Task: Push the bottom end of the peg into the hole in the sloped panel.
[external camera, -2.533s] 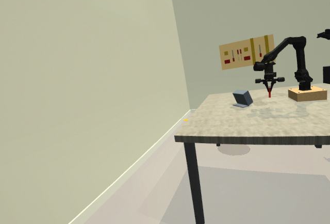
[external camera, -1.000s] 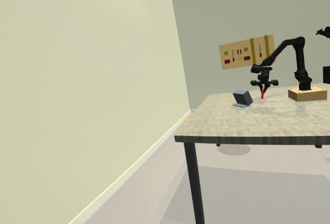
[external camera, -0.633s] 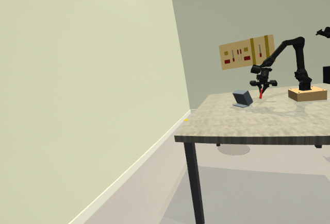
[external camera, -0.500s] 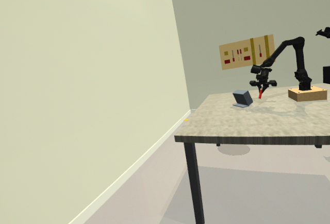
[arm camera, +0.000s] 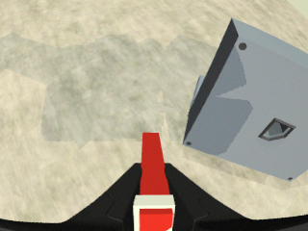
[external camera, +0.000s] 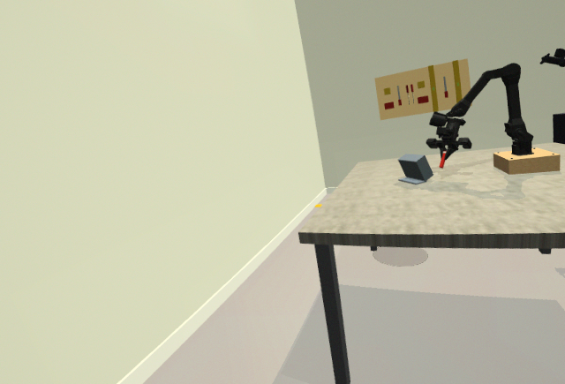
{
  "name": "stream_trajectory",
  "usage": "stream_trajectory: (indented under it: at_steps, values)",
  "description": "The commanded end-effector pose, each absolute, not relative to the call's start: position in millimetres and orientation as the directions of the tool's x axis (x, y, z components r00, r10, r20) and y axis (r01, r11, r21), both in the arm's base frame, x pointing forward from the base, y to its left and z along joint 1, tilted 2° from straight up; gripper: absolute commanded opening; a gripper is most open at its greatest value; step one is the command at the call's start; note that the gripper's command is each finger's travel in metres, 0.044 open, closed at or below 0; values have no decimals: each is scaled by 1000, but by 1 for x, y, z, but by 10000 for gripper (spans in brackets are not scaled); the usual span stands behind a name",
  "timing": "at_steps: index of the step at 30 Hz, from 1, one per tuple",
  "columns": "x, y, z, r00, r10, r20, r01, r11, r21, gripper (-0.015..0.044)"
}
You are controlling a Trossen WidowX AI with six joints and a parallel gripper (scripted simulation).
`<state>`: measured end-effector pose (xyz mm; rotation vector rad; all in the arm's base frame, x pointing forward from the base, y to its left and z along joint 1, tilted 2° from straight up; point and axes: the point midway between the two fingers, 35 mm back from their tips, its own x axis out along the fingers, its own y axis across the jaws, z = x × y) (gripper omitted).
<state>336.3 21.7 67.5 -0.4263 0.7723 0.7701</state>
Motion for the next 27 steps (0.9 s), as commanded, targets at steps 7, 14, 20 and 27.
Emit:
stream_trajectory:
  at_steps: [7, 14, 20, 27]
  values:
    - [337, 10, 66, 513, 474, -715, -718, 694, -55, 0]
    - [339, 3, 67, 544, 481, -688, -697, 716, -50, 0]
    - [339, -4, 67, 569, 485, -664, -678, 733, -46, 0]
    - [340, -12, 68, 599, 488, -635, -658, 752, -42, 0]
